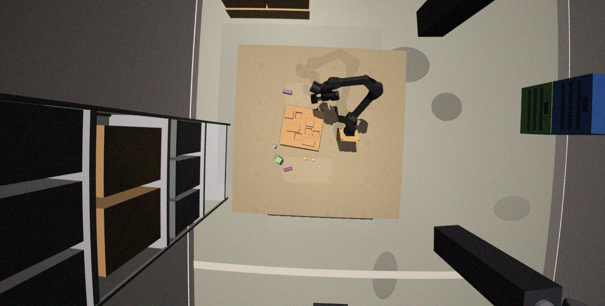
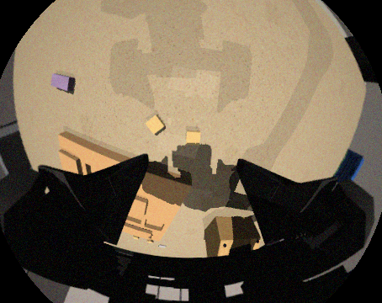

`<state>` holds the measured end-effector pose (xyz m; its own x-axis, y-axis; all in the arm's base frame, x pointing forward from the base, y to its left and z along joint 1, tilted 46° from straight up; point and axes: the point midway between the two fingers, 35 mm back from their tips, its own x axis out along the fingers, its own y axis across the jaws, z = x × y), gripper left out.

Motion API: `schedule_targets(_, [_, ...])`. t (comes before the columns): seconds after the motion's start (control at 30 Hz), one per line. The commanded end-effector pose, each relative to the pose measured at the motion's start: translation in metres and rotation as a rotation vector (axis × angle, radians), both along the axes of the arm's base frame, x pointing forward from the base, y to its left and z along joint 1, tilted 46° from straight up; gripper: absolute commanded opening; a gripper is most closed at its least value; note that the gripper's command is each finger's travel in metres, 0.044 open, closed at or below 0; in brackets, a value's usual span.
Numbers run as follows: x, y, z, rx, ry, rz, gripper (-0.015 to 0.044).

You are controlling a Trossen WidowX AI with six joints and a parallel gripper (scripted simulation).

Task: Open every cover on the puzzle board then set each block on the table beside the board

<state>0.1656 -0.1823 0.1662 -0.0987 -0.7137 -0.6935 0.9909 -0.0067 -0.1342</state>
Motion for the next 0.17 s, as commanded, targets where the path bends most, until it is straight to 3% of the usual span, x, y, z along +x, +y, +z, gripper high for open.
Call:
schedule_targets(0.0, [-0.001, 0.007, 0.009, -0.008, -0.006, -0.002, 0.0440])
schedule_targets(0.13, [0.009, 0.012, 0.004, 0.016, -0.002, 0.030, 0.0440])
